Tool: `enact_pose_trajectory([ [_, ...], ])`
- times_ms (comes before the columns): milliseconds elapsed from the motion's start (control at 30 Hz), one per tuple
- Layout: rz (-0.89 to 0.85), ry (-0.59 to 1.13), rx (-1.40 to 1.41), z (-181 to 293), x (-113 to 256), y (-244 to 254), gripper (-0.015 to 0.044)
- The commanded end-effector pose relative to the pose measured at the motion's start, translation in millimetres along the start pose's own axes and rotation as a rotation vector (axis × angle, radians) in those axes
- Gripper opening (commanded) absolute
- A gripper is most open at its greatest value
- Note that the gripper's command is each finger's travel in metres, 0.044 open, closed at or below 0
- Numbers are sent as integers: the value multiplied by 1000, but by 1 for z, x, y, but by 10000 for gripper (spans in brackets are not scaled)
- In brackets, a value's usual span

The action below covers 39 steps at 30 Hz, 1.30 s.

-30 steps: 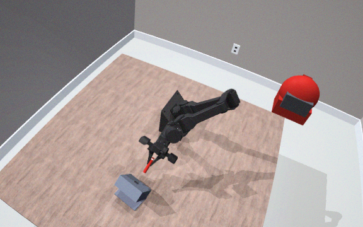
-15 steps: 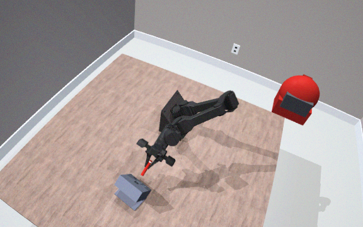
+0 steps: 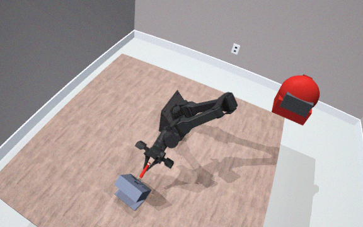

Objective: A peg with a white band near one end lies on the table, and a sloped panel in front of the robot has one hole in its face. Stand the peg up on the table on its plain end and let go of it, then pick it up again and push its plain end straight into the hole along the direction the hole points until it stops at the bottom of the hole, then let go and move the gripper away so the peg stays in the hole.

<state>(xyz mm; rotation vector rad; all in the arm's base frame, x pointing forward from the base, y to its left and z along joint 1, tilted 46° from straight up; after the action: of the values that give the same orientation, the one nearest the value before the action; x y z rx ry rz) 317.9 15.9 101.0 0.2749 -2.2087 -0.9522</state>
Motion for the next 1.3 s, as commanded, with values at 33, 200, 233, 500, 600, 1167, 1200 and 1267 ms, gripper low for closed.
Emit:
enact_pose_trajectory([
  [33, 8, -5, -6, 0, -3, -2, 0],
  [200, 7, -5, -4, 0, -6, -2, 0],
  [233, 7, -5, -3, 1, -8, -2, 0],
  [500, 7, -6, -1, 1, -18, -1, 0],
  [600, 6, -6, -1, 1, -21, -1, 0],
  [1167, 2, -1, 3, 2, -22, -1, 0],
  [1200, 2, -1, 3, 2, -22, -1, 0],
  [1267, 2, -1, 3, 2, -22, -2, 0],
])
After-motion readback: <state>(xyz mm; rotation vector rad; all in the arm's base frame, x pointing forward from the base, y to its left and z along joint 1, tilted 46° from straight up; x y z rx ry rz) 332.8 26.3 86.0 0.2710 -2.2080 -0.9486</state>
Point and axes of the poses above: the point midway between the two fingers, 35 mm back from their tips, its own x axis back along the fingers, its own y axis across the jaws, z = x × y, the point moved 8 cm from there along x, back along the fingers, and after that the axes turned 15 degrees about -x, right-handed, at the moved point
